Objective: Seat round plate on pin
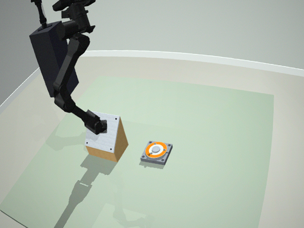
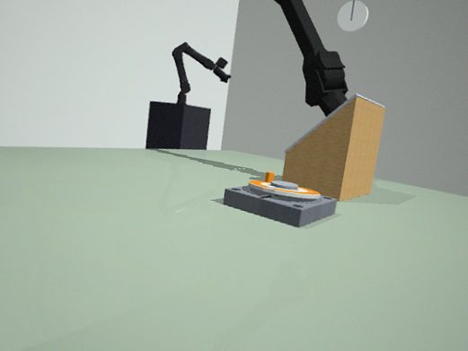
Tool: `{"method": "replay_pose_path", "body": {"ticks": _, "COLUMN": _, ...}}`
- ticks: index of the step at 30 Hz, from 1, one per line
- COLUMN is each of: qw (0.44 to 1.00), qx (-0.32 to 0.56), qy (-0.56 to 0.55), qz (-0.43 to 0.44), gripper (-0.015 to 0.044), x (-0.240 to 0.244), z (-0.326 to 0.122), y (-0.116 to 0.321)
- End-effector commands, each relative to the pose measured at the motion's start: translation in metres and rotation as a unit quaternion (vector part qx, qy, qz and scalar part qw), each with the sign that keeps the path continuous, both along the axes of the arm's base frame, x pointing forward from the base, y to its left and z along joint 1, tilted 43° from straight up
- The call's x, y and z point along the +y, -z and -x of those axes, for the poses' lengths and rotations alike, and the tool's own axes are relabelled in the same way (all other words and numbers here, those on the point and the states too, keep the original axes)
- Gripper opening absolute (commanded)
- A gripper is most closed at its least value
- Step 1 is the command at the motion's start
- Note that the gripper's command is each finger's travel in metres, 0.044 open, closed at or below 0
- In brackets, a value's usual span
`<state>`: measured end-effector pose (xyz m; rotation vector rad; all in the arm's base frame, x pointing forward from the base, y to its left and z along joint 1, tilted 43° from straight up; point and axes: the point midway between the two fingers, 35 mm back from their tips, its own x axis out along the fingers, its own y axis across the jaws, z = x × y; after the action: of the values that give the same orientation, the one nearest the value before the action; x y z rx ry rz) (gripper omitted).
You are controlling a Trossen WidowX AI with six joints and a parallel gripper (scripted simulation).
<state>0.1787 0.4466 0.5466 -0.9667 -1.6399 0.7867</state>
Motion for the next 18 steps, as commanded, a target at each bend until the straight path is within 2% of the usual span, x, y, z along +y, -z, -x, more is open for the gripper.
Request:
{"method": "replay_pose_path", "body": {"ticks": 1, "qw": 0.990, "qx": 0.121, "qy": 0.044, "qz": 0.059, "gripper": 0.0000, "x": 0.005, "z": -0.052, "y": 0.044}}
{"method": "replay_pose_path", "body": {"ticks": 9, "qw": 0.921, "qx": 0.338, "qy": 0.143, "qz": 0.129, "gripper": 0.0000, "x": -0.012, "z": -0.141, "y": 0.135}}
{"method": "replay_pose_path", "body": {"ticks": 18, "qw": 0.775, "qx": 0.549, "qy": 0.272, "qz": 0.154, "gripper": 0.0000, "x": -0.073, "z": -0.218, "y": 0.249}}
